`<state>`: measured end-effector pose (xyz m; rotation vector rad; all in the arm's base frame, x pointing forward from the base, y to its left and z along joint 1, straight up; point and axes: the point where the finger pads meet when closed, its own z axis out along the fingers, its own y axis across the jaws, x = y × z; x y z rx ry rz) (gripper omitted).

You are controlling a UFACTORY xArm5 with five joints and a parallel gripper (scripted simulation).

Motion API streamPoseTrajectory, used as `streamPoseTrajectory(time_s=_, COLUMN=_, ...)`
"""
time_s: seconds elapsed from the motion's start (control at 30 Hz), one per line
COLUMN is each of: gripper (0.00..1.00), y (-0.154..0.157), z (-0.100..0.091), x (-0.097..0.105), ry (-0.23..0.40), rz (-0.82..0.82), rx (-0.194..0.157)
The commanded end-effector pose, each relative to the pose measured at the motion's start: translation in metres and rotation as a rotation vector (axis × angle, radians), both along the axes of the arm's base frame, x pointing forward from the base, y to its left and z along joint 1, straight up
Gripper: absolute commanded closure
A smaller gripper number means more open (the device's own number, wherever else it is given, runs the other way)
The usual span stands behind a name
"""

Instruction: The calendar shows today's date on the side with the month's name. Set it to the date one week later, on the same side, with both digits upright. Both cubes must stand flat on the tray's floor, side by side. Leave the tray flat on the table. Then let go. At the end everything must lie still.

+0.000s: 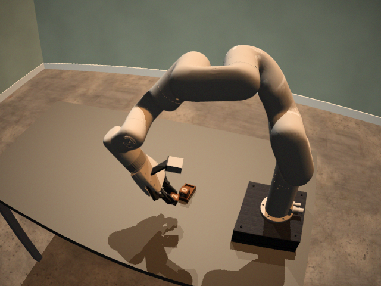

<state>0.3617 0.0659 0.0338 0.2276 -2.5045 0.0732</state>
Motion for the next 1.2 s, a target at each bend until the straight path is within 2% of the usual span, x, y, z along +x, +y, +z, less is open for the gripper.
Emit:
streamPoseTrajectory(time_s=0.0, gripper=0.73, y=0.0004, z=-0.0003, x=0.0022, ry=0.066, rz=0.0, rx=-0.012)
streamPoseTrajectory(time_s=0.13, gripper=0.73, y=0.0005, z=-0.0005, x=0.0025, ry=0.08, rz=0.0, rx=-0.015)
streamPoseTrajectory(time_s=0.27, gripper=0.73, y=0.0008, z=-0.002, x=0.004, ry=0.182, rz=0.0, rx=-0.033)
streamPoseTrajectory(time_s=0.4, gripper=0.73, y=0.0009, z=-0.0025, x=0.0044, ry=0.208, rz=0.0, rx=-0.038)
streamPoseTrajectory(time_s=0.57, gripper=0.73, y=0.0011, z=-0.0043, x=0.0057, ry=0.322, rz=0.0, rx=-0.059)
streamPoseTrajectory(time_s=1.17, gripper=0.73, y=0.0011, z=-0.0048, x=0.0057, ry=0.324, rz=0.0, rx=-0.059)
